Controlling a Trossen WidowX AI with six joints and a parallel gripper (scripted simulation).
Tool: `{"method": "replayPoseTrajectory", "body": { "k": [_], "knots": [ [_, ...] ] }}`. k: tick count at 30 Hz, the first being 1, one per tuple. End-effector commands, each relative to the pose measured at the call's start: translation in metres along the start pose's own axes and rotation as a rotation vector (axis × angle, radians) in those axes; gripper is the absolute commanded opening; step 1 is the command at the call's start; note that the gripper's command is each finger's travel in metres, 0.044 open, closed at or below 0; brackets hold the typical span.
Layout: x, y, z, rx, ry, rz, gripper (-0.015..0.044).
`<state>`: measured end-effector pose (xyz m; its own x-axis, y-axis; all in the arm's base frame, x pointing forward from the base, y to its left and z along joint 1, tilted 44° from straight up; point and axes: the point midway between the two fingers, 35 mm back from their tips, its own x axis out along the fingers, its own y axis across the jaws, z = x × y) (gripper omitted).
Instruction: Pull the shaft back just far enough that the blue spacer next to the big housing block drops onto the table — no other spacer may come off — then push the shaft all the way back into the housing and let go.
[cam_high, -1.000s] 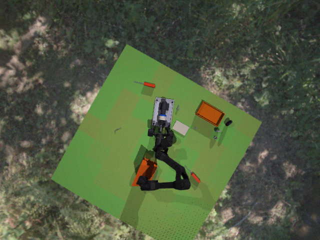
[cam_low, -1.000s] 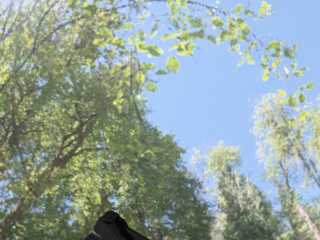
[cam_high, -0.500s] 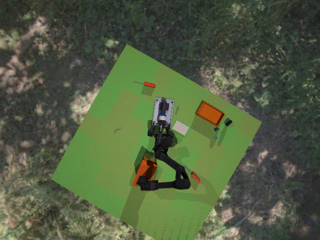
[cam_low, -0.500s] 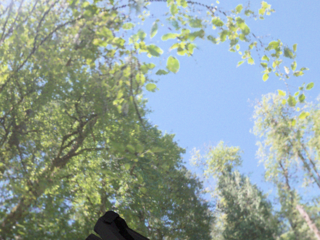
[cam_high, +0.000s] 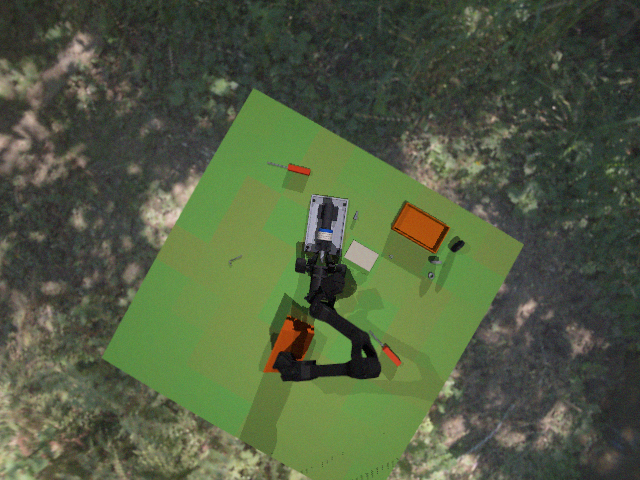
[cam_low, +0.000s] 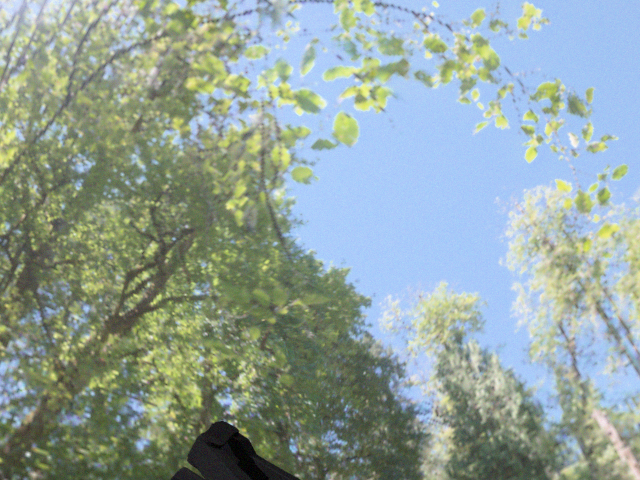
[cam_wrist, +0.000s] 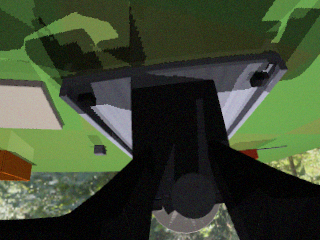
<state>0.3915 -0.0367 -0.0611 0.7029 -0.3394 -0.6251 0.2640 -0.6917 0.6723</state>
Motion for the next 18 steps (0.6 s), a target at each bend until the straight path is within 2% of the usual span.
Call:
{"method": "replayPoseTrajectory", "body": {
  "k": [1,8,18],
  "knots": [
    [0.0000,0.0001,0.0000,0.000,0.000,0.000,0.0046],
    [-0.0001,0.0001,0.0001,-0.001,-0.001,-0.001,0.0000],
    [-0.0041,0.0001,0.0042,-0.005,-0.003,-0.007,0.0000]
  ]
}}
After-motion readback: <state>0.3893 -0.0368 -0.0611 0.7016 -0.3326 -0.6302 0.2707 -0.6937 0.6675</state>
